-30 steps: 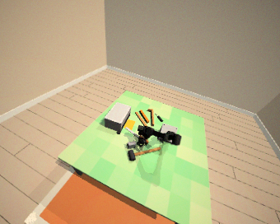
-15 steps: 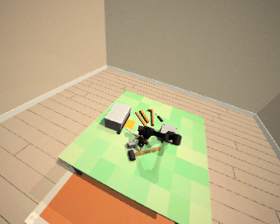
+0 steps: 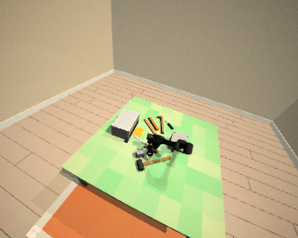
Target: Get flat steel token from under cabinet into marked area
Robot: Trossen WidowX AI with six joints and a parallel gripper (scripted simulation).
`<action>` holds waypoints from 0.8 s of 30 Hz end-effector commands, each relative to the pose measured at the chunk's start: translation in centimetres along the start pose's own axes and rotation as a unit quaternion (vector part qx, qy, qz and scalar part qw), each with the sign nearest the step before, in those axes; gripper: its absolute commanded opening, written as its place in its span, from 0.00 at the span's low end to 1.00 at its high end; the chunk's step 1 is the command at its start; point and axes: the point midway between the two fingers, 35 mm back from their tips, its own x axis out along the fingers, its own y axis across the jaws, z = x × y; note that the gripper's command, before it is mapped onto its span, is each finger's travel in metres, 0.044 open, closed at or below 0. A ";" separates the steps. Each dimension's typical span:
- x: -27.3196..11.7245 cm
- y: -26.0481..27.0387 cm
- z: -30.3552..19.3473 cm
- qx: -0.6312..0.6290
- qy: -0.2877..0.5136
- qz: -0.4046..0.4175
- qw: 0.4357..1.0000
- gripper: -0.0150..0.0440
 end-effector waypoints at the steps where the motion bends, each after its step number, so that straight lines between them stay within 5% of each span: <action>1: 0.0 0.1 0.0 -0.002 0.000 0.001 1.000 0.25; 24: 0.0 0.1 2.2 -0.005 0.002 0.001 1.000 0.25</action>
